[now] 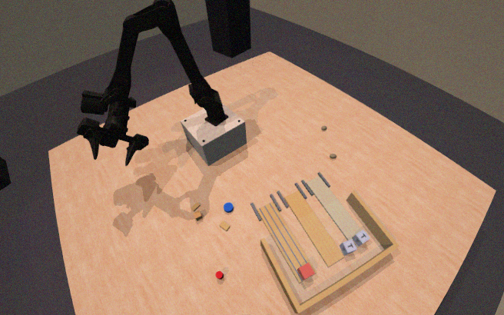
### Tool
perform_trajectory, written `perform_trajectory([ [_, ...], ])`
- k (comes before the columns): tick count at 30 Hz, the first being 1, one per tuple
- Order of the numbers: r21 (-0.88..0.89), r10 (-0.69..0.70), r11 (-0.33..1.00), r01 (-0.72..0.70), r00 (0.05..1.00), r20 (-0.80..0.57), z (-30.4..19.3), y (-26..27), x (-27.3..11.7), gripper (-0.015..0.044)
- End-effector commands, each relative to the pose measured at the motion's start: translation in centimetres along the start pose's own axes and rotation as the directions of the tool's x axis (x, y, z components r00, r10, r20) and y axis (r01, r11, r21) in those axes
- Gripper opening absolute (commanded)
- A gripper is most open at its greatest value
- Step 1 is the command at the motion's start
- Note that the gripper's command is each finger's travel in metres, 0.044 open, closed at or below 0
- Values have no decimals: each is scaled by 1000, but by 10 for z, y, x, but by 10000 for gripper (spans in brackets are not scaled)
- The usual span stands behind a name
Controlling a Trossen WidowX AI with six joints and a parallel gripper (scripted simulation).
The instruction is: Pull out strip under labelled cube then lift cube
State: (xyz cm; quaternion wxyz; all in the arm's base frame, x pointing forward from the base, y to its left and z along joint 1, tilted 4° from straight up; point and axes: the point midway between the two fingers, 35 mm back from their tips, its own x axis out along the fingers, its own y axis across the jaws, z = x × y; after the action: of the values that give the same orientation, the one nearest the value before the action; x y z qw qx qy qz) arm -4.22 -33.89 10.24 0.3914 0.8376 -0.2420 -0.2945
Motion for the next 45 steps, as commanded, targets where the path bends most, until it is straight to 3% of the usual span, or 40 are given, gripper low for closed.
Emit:
perform_trajectory([
  [1,-9,-6,1000,6,1000,-2,-1,-1,2,400],
  [7,-298,-183,941,162,982,-43,-51,-22,60,400],
  [13,-617,-342,751,235,938,-61,-114,-55,106,400],
  [18,-831,-438,520,199,897,-59,-169,-87,128,400],
  [24,-979,-511,198,57,858,-53,-233,-128,137,400],
  [30,-981,-547,-122,-150,835,-60,-293,-168,128,400],
  [37,-809,-559,-435,-394,823,-100,-355,-213,97,400],
  [42,-609,-557,-597,-522,816,-154,-390,-240,65,400],
  [45,-579,-556,-615,-536,815,-163,-394,-243,60,400],
])
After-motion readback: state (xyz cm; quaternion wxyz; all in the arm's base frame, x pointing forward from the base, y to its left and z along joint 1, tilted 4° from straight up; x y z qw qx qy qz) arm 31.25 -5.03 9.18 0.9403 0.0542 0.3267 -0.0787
